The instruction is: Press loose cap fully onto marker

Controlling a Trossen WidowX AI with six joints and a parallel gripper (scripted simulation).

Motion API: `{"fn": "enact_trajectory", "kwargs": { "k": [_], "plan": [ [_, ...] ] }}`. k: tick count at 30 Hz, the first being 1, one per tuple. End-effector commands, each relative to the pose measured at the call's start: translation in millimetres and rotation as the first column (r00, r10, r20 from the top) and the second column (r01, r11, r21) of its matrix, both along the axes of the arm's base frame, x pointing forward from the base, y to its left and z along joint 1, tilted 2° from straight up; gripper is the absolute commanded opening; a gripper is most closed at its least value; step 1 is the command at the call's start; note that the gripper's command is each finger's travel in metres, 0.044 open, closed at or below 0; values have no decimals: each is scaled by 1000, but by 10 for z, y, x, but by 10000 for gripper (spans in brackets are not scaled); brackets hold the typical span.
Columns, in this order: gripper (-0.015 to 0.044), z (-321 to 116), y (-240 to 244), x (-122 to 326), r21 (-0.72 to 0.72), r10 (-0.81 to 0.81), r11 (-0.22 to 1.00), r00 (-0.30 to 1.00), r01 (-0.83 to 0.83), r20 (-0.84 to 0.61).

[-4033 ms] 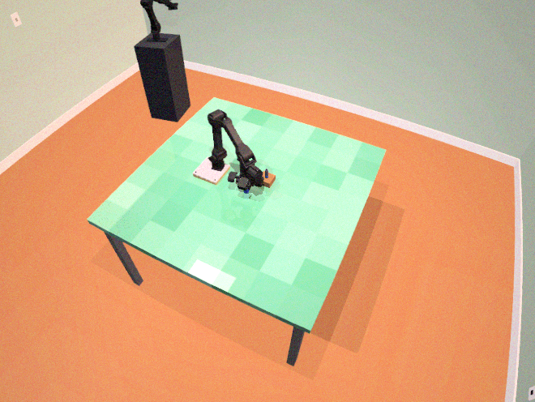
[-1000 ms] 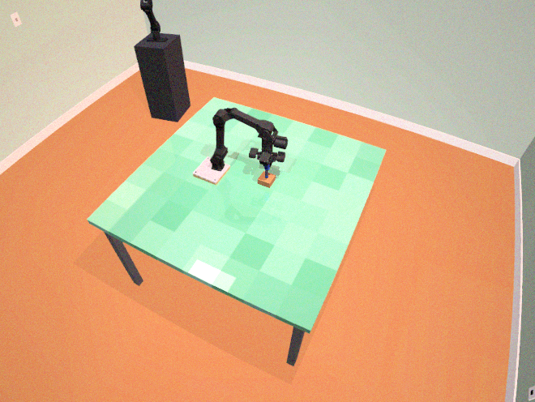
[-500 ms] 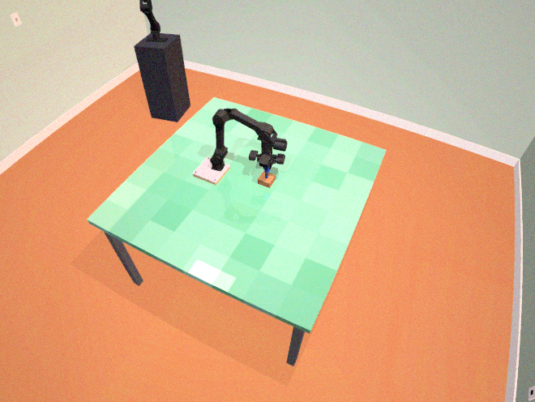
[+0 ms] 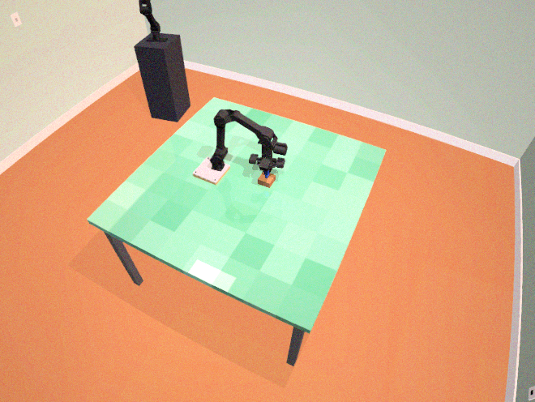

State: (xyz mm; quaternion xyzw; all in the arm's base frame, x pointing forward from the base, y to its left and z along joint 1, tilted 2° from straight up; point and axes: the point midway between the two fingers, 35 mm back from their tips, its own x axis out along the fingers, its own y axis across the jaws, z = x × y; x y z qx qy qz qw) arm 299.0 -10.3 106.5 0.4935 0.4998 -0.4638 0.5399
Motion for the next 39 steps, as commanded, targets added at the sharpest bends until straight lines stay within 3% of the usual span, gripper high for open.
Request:
{"fn": "enact_trajectory", "kwargs": {
  "k": [1, 10, 27, 31, 36, 39],
  "plan": [
    [0, -27, 5, -12, 4, -3, 1000, 1000, 3, -4],
    [0, -27, 5, -12, 4, -3, 1000, 1000, 3, -4],
    [440, -21, 0, -11, 0, 0, 1000, 1000, 0, -4],
    [440, 59, 0, -6, 0, 0, 1000, 1000, 0, -4],
    [440, 647, 3, -44, 0, 0, 1000, 1000, 0, -4],
    [440, 727, 4, -60, 0, 0, 1000, 1000, 0, -4]
  ]
}}
